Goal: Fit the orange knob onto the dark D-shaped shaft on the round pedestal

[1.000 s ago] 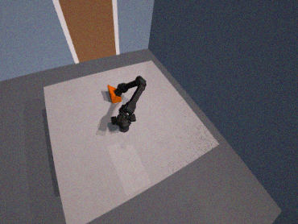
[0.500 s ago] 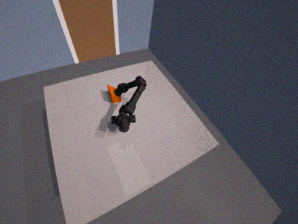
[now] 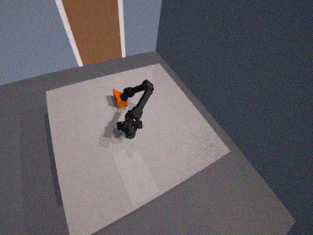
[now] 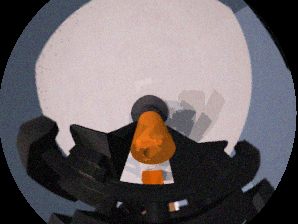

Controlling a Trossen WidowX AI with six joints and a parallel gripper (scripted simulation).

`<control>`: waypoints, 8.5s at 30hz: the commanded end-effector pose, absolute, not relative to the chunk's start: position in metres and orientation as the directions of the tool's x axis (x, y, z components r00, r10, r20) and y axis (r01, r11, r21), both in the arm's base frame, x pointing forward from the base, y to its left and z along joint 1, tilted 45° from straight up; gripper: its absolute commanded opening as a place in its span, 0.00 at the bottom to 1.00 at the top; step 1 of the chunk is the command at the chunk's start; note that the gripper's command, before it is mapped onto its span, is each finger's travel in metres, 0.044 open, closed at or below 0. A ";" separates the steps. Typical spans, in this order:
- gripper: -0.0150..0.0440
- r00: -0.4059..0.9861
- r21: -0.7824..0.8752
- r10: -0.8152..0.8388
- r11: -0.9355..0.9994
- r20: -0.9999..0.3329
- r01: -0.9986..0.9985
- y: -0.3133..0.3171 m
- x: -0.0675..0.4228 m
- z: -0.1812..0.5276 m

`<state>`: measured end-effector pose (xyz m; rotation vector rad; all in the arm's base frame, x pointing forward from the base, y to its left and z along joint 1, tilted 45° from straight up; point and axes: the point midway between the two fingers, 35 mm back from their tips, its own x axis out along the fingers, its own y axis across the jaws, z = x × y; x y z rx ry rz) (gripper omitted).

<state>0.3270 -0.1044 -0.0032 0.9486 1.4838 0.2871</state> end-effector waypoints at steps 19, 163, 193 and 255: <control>0.25 0.131 0.629 0.692 0.538 -0.709 0.562 -0.104 0.327 -0.003; 0.25 0.131 0.184 0.692 0.002 -0.709 0.983 -0.105 0.327 -0.003; 0.25 0.131 0.191 0.692 0.009 -0.709 0.982 -0.103 0.328 -0.003; 0.25 0.131 0.148 0.692 -0.036 -0.709 0.988 -0.104 0.328 -0.004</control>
